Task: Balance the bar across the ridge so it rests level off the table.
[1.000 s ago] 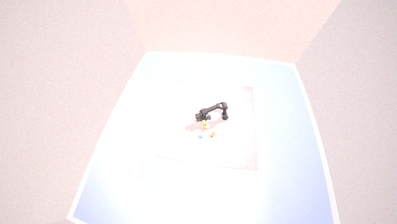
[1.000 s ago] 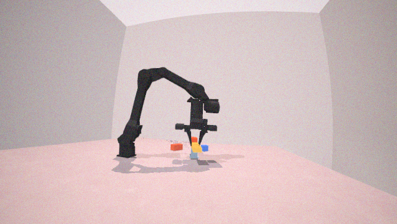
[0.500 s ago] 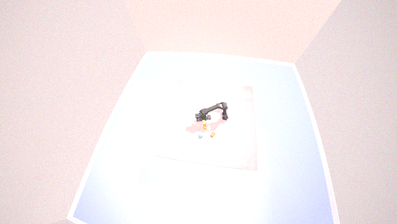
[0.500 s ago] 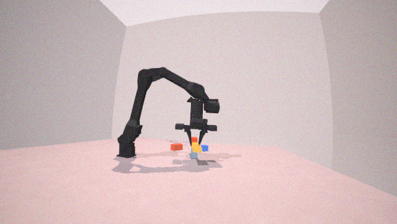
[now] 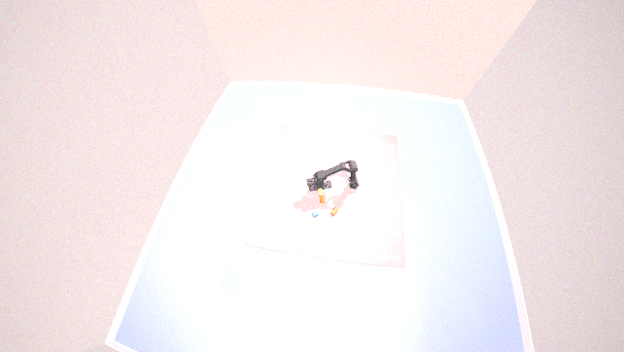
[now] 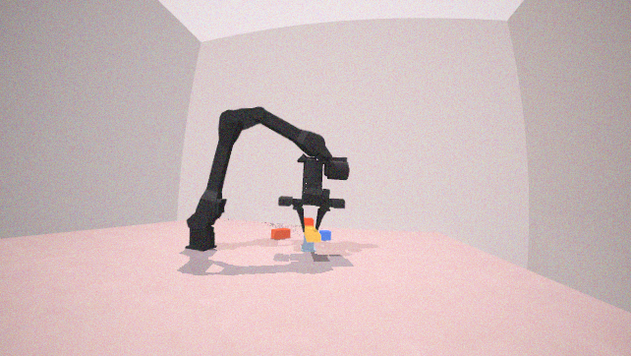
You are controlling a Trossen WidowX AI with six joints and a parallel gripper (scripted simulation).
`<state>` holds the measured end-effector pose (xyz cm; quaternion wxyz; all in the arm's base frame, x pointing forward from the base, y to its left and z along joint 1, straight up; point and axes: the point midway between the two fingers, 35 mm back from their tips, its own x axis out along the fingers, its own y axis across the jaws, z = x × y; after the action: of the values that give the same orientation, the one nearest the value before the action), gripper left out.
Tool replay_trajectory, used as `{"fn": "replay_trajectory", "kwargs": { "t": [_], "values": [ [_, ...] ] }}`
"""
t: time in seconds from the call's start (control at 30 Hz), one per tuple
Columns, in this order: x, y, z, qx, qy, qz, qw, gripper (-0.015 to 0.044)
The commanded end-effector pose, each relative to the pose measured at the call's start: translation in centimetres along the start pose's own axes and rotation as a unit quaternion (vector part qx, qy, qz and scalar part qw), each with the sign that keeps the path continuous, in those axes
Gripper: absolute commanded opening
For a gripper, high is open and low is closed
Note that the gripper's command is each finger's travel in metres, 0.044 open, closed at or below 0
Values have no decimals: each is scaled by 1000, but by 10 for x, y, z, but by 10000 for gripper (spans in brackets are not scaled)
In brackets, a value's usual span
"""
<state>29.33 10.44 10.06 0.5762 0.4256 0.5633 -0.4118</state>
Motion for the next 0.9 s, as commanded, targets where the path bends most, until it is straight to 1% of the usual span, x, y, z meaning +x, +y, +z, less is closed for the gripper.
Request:
{"fn": "replay_trajectory", "kwargs": {
  "t": [0.0, 0.2, 0.4, 0.43, 0.87],
  "values": [
    [0, 0, 0, 0, 0, 0, 1000, 0],
    [0, 0, 0, 0, 0, 0, 1000, 0],
    [0, 0, 0, 0, 0, 0, 1000, 157],
    [0, 0, 0, 0, 0, 0, 1000, 167],
    [0, 0, 0, 0, 0, 0, 1000, 167]
  ]
}}
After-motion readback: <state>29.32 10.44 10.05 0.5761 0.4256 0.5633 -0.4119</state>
